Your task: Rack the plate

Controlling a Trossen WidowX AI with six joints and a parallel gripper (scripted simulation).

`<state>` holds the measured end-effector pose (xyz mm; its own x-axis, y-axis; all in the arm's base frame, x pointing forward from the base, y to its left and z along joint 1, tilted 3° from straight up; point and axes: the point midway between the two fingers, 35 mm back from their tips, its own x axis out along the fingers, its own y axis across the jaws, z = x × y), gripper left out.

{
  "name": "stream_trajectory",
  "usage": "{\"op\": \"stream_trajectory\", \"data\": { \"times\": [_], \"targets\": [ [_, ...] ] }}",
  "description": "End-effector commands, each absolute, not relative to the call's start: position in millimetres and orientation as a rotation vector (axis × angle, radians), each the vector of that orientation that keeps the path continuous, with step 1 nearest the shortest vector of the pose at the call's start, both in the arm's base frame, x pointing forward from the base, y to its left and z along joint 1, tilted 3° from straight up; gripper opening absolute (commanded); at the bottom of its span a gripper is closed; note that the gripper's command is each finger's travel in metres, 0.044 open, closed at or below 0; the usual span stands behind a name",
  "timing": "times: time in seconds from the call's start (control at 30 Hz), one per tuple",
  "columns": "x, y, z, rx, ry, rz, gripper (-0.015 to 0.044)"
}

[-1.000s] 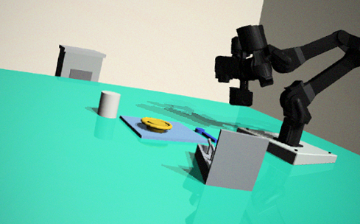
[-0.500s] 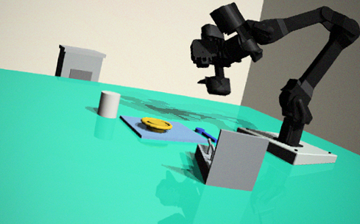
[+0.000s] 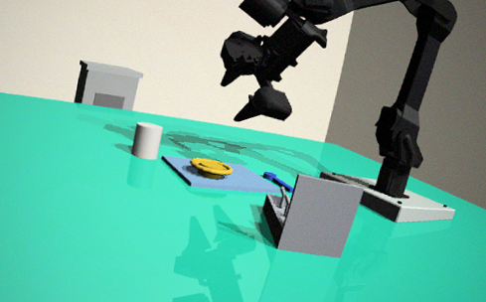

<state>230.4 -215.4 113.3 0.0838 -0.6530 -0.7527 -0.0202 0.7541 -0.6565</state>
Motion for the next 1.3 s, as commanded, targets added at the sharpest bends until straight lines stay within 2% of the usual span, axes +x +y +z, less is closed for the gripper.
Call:
{"op": "stream_trajectory", "data": {
  "times": [0.0, 0.57, 1.27],
  "targets": [
    [255.0, -199.2, 103.3, -0.472, 1.437, -0.403, 0.04],
    [320.1, -121.0, 79.5, 0.006, 1.572, -0.1, 0.04],
    [322.7, -118.2, 60.1, 0.026, 1.58, -0.091, 0.04]
  ]
}}
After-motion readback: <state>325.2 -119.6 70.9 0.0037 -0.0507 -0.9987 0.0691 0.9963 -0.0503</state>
